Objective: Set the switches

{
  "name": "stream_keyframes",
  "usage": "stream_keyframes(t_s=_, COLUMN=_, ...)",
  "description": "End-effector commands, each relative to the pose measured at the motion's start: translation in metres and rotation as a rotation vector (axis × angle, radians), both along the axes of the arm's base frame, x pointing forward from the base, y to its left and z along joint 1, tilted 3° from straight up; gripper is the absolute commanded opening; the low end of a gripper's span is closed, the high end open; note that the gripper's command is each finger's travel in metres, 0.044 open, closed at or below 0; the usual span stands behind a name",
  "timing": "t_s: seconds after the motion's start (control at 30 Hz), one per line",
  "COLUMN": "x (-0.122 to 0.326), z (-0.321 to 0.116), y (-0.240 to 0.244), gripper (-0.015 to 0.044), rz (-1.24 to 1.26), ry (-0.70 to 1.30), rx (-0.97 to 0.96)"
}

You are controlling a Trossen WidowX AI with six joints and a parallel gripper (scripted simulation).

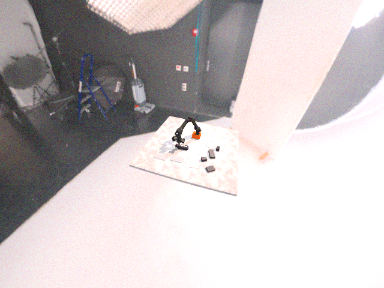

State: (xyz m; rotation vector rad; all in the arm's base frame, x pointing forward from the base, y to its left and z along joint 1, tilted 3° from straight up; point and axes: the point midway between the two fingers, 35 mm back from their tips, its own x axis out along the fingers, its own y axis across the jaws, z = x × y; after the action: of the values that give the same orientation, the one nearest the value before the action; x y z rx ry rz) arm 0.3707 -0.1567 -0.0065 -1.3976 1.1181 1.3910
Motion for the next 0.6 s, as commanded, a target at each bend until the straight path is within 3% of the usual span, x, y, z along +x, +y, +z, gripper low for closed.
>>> stream_keyframes(t_s=0.0, x=-0.0022, z=-0.0044, y=0.0022, gripper=0.0338, rz=0.005, ry=0.006, rx=0.010)
stream_keyframes(t_s=0.43, x=-0.0005, z=-0.0052, y=0.0000, gripper=0.0338, rz=0.002, ry=0.001, rx=0.003)
stream_keyframes(t_s=0.57, x=0.0001, z=-0.0052, y=-0.0007, gripper=0.0440, rz=0.001, ry=0.000, rx=0.000)
